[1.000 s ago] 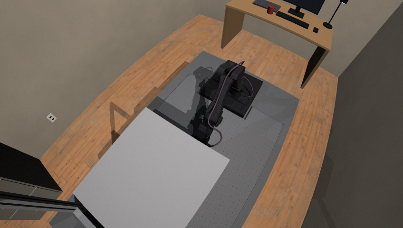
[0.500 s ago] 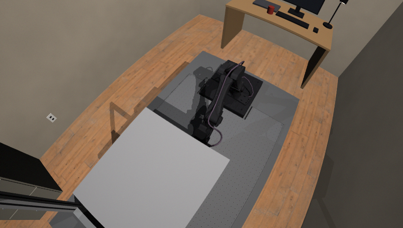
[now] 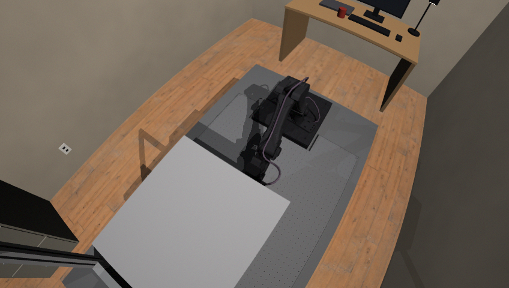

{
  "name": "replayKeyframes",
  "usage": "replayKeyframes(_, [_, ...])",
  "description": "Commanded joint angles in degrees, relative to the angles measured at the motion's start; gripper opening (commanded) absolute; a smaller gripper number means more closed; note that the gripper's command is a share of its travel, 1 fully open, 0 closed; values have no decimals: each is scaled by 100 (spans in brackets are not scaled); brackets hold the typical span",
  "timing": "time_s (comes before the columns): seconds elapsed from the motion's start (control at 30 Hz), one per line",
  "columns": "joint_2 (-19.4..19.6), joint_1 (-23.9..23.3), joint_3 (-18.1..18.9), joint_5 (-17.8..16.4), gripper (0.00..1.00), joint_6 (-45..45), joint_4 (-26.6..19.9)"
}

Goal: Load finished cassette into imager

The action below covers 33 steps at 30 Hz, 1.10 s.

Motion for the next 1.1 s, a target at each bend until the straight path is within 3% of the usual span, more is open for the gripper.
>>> replayKeyframes(0.0, [-188,-32,-80,-44,0,-25,125])
replayKeyframes(0.37, [-188,-32,-80,-44,0,-25,125])
replayKeyframes(0.4, [-188,-32,-80,-44,35,-25,125])
replayKeyframes(1.07, [-188,-33,-81,-42,35,-25,125])
